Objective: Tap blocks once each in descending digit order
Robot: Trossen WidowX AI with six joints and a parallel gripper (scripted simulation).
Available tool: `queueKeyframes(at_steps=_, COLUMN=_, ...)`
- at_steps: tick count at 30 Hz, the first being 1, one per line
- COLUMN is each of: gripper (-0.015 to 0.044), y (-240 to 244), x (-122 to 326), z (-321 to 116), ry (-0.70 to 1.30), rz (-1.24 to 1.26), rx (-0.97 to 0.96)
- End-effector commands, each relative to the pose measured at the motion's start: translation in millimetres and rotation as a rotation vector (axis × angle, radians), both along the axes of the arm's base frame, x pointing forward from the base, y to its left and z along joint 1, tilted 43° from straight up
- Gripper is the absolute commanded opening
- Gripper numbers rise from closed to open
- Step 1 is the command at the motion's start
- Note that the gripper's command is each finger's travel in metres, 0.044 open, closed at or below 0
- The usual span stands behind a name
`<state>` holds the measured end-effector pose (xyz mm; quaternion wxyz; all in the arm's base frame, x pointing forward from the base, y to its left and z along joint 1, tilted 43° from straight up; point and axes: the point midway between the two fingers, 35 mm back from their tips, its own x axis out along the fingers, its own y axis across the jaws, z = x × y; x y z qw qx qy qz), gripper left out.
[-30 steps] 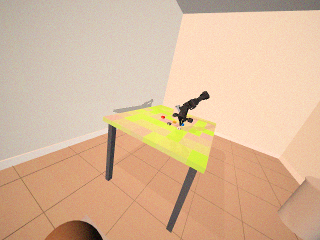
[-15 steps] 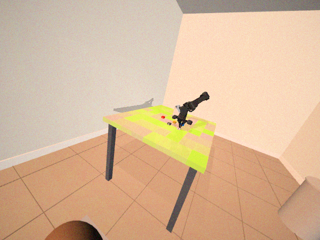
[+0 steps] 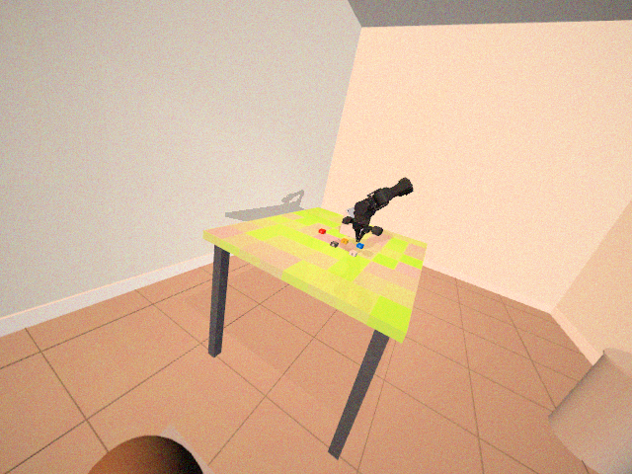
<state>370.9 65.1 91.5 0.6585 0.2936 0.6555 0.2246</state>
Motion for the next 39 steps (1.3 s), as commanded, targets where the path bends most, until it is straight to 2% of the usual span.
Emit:
queueKeyframes(at_steps=1, gripper=0.002, y=-34, x=0, z=38, ry=-0.029, rz=-0.014, rx=-0.002)
queueKeyframes(at_steps=6, gripper=0.002, y=-39, x=-1, z=37, ry=-0.029, rz=-0.014, rx=-0.003)
queueKeyframes(at_steps=10, gripper=0.002, y=-92, x=-14, z=-13, ry=-0.028, rz=-0.014, rx=-0.013)
queueKeyframes(at_steps=15, gripper=0.002, y=-127, x=-34, z=-48, ry=-0.027, rz=-0.014, rx=-0.007)
queueKeyframes(at_steps=21, gripper=0.002, y=-125, x=-33, z=-50, ry=-0.027, rz=-0.014, rx=-0.007)
queueKeyframes(at_steps=27, gripper=0.002, y=-74, x=-28, z=-105, ry=-0.028, rz=-0.014, rx=-0.005)
queueKeyframes(at_steps=39, gripper=0.002, y=-64, x=-27, z=-116, ry=-0.028, rz=-0.014, rx=-0.004)
